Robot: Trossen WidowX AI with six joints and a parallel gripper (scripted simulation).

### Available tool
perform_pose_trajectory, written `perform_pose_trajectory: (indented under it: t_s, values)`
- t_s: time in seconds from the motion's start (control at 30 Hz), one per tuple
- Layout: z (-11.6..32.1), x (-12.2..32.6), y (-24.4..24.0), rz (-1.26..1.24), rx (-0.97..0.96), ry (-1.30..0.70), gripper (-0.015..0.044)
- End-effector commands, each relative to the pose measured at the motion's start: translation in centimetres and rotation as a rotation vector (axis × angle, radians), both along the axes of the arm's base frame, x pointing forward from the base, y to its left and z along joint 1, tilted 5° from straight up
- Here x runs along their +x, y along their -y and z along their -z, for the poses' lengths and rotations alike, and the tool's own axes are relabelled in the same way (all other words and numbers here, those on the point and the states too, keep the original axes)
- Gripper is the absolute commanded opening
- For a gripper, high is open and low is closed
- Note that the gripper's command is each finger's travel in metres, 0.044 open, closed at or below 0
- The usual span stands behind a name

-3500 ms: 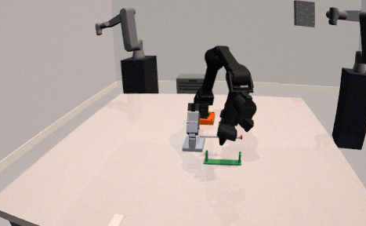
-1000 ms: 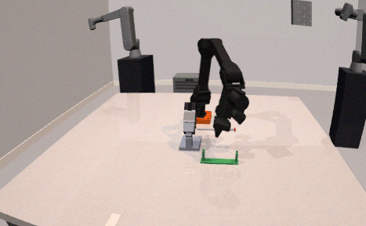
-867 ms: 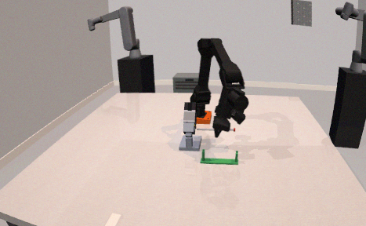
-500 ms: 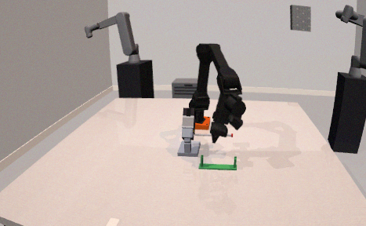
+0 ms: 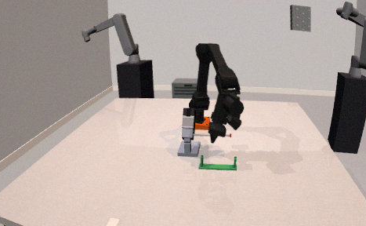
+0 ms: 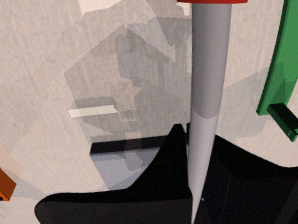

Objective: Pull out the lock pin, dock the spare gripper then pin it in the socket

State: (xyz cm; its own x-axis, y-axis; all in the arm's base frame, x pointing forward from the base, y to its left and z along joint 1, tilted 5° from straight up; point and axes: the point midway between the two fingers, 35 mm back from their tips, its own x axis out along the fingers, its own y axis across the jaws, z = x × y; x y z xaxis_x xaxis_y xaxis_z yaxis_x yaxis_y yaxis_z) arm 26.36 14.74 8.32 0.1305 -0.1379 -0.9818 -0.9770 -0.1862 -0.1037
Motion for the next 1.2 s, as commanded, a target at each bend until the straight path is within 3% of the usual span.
perform_pose_trajectory:
  t_s: [0.0, 1.17]
  values:
    - [0.2, -0.1, 0.4, -0.003, -0.006, 0.000, 0.0000]
    - [0.3, 0.2, 1.8, -0.002, -0.002, 0.013, 0.0000]
